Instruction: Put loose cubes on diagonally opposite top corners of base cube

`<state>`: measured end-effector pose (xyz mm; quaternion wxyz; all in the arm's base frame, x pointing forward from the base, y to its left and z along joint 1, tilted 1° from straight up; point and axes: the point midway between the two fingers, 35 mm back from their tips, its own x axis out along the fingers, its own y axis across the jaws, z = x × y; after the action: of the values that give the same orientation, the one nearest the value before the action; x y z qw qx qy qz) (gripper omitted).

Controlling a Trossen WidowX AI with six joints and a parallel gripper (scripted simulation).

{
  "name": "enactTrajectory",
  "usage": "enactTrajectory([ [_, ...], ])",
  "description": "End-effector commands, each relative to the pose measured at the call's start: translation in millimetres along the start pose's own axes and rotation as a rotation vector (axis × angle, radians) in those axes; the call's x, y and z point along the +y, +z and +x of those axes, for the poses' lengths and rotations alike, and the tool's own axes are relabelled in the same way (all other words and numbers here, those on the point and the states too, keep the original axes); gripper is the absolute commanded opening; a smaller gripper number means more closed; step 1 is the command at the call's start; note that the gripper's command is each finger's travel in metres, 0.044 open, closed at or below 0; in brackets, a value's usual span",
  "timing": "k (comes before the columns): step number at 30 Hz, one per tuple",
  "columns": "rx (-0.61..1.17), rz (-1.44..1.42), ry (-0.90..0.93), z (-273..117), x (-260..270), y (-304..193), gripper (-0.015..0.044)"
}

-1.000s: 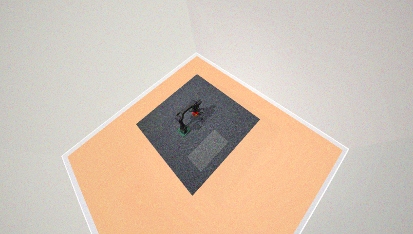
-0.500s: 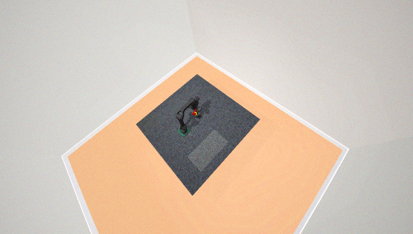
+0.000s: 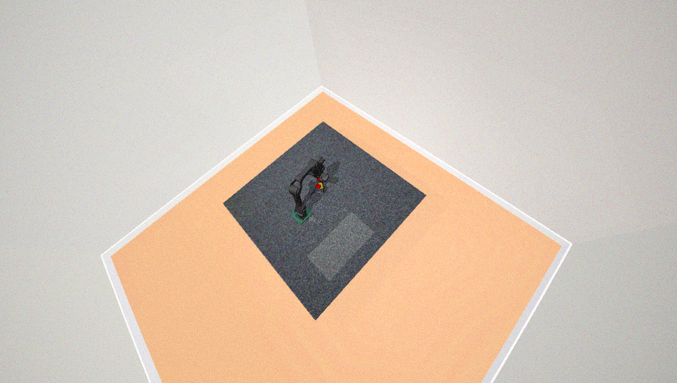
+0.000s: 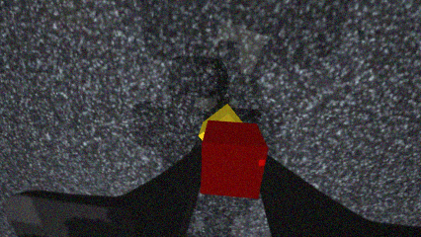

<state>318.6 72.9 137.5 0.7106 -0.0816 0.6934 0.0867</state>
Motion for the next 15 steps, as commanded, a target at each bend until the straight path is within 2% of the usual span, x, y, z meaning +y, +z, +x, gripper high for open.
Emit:
enactTrajectory([
  [1,0.008,0.006,0.002,13.2,0.9,-1.9,0.0105],
  [15,0.008,0.007,0.002,20.8,0.9,-2.8,0.0105],
])
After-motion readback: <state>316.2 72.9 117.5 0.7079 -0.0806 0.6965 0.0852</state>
